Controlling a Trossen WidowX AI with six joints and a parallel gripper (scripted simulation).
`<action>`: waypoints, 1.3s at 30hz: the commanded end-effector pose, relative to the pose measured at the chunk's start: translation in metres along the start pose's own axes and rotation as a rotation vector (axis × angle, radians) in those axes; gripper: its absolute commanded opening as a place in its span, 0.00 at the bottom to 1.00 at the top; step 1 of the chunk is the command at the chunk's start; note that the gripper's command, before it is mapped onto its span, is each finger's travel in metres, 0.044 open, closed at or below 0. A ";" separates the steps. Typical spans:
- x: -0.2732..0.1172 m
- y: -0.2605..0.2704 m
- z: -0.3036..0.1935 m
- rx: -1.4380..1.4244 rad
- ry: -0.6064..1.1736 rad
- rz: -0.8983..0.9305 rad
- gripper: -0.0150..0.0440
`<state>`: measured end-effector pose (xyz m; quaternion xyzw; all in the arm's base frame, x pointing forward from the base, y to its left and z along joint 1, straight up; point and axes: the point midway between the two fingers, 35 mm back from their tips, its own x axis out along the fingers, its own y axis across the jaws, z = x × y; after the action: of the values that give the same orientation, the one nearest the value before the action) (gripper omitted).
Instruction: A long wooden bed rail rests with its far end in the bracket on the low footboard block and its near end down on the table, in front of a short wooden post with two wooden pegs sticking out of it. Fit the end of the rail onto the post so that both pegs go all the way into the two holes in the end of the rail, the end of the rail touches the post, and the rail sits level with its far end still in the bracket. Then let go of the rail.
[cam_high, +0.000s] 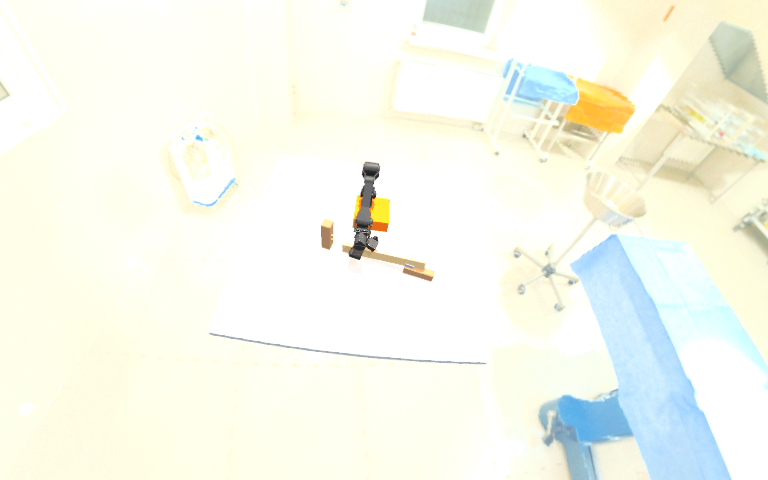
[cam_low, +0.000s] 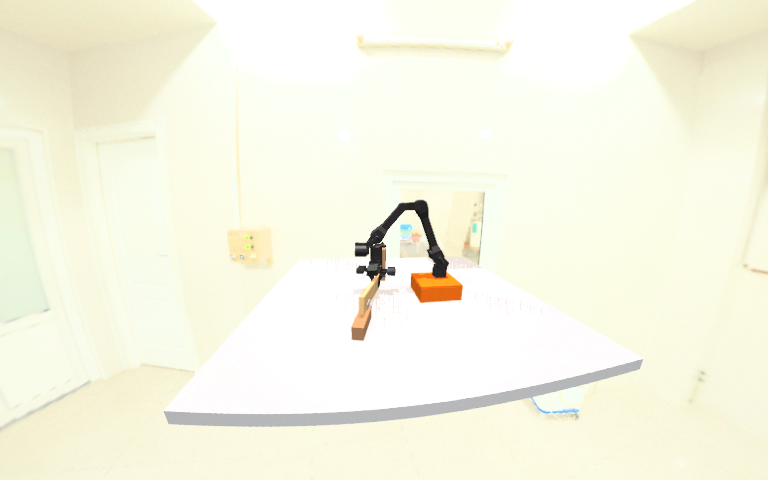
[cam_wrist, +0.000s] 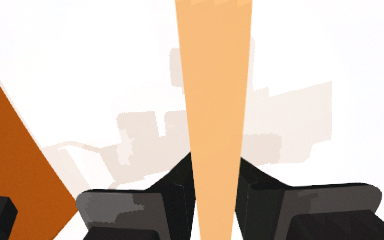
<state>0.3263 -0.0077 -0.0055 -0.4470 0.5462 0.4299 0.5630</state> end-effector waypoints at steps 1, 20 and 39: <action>-0.003 0.000 0.000 -0.002 -0.003 0.001 0.25; -0.013 -0.003 0.000 -0.002 -0.003 0.001 0.25; -0.022 -0.006 0.000 -0.002 -0.003 0.001 0.25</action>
<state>0.3251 -0.0097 0.0093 -0.4421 0.5539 0.4333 0.5568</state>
